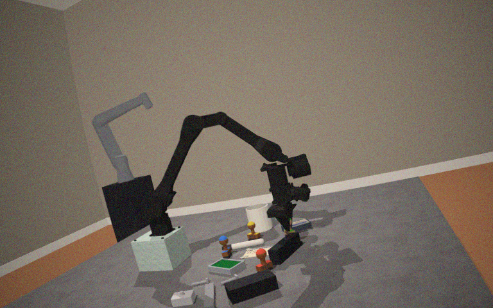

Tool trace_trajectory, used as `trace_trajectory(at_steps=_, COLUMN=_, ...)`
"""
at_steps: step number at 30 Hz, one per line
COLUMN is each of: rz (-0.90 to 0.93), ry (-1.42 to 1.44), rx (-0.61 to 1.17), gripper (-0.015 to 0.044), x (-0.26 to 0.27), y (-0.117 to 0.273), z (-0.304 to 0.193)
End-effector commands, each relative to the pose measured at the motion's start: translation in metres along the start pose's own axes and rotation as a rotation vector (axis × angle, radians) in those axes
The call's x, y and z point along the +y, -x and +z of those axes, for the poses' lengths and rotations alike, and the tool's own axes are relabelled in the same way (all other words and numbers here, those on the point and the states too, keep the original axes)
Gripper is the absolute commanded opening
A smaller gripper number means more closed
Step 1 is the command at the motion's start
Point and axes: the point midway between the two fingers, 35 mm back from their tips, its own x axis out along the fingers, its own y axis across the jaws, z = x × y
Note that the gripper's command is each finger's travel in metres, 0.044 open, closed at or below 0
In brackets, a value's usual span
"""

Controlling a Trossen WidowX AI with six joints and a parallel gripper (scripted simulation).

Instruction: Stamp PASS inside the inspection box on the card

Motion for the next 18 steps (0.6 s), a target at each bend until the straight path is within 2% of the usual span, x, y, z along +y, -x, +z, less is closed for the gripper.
trace_trajectory(at_steps=1, rz=0.0, ry=0.0, rx=-0.001, gripper=0.0, x=0.0001, y=0.001, z=0.0002)
trace_trajectory(at_steps=18, rz=0.0, ry=0.0, rx=-0.001, gripper=0.0, x=0.0004, y=0.0092, z=0.001)
